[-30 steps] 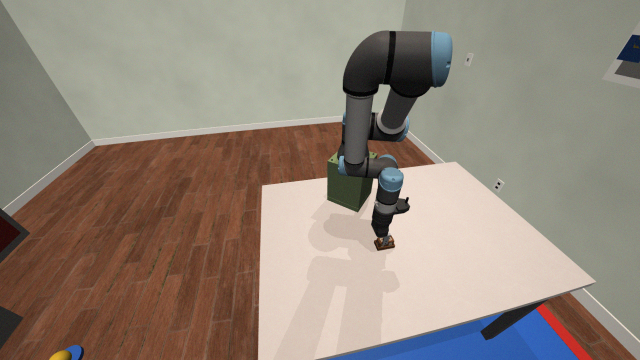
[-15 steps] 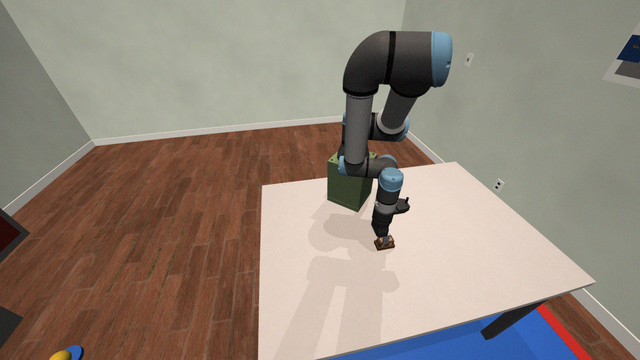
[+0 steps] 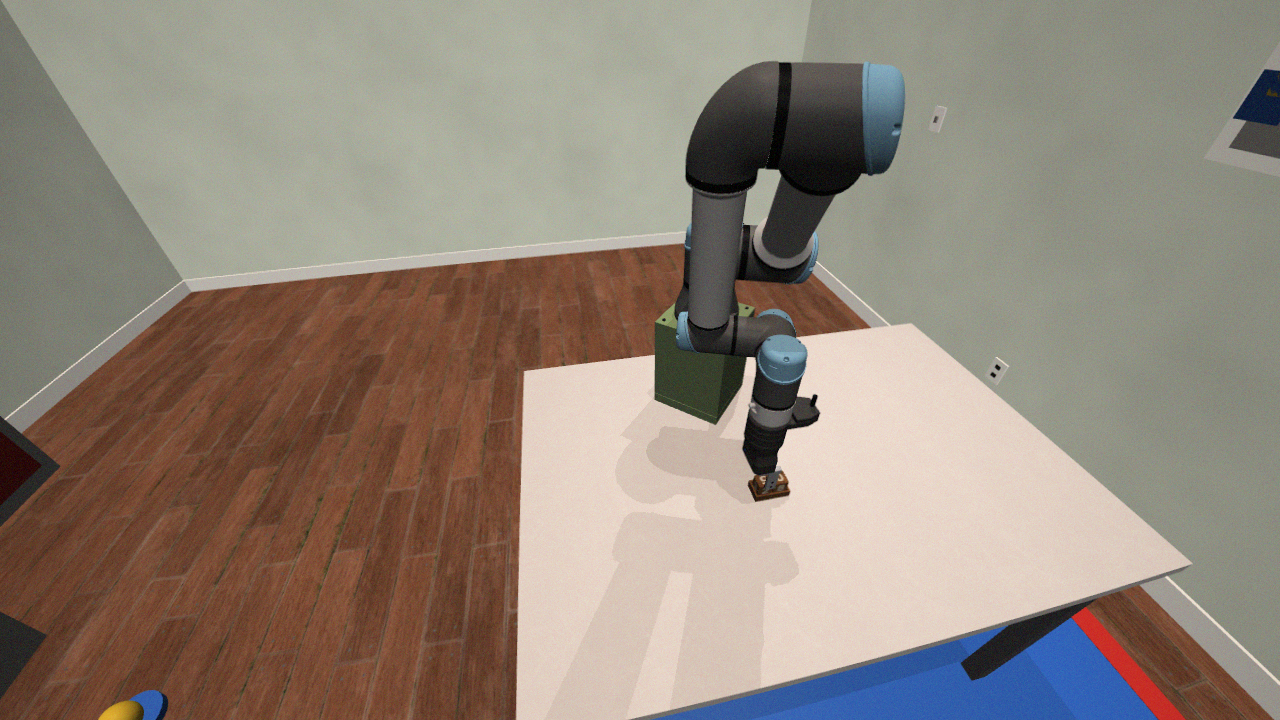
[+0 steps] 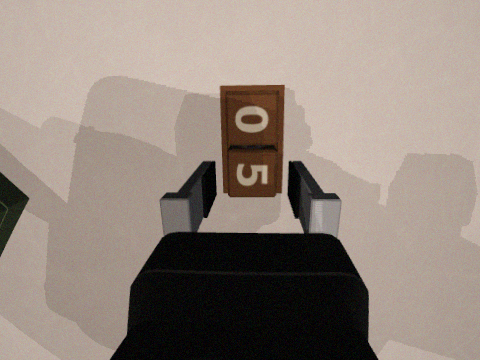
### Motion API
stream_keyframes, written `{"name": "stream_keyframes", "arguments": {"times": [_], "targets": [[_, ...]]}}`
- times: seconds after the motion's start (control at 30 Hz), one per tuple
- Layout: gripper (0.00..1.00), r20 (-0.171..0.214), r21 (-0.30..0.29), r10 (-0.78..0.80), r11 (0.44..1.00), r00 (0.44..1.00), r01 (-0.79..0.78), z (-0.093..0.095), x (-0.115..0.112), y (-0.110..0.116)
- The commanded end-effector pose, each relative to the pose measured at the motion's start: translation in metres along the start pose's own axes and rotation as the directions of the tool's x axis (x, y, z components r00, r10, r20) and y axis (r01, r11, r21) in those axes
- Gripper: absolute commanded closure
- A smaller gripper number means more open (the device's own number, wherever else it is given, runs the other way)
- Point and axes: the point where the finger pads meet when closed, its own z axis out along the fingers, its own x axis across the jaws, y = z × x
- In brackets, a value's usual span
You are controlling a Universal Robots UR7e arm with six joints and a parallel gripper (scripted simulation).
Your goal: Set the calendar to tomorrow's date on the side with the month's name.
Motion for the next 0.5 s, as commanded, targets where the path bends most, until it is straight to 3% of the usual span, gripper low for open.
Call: {"name": "stream_keyframes", "arguments": {"times": [0.0,0.47], "targets": [[0.10,-0.003,-0.002,-0.001,1.000,1.000,0.001,0.004,0.002,0.000],[0.10,-0.003,-0.002,-0.001,1.000,1.000,0.001,0.024,0.002,0.000]]}}
